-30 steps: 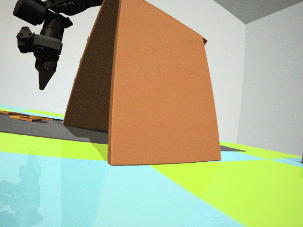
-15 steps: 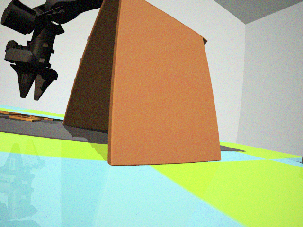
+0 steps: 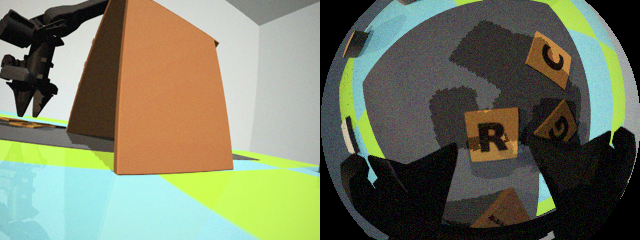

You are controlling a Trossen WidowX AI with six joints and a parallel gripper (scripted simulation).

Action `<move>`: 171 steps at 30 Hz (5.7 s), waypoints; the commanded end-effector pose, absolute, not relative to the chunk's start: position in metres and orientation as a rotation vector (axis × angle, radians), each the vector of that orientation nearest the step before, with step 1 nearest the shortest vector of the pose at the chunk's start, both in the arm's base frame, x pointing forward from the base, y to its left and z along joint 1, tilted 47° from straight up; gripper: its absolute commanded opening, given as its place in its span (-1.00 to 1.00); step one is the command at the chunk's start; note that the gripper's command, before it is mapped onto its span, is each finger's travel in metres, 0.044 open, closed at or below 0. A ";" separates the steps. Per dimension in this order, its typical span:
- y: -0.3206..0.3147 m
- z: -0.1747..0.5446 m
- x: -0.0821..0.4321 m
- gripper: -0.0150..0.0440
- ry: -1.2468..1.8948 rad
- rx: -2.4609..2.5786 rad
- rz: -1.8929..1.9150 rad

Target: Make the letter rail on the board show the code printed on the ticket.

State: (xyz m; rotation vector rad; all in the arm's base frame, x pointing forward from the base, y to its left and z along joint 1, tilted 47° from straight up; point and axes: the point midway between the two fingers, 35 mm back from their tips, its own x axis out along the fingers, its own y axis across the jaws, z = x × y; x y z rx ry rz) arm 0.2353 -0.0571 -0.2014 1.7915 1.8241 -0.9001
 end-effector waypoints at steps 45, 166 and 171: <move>-0.041 -0.215 0.232 0.66 1.829 1.800 -0.902; -0.093 -0.161 0.317 -0.49 1.297 1.382 0.025; -0.099 -0.151 0.328 -0.49 1.201 1.279 0.132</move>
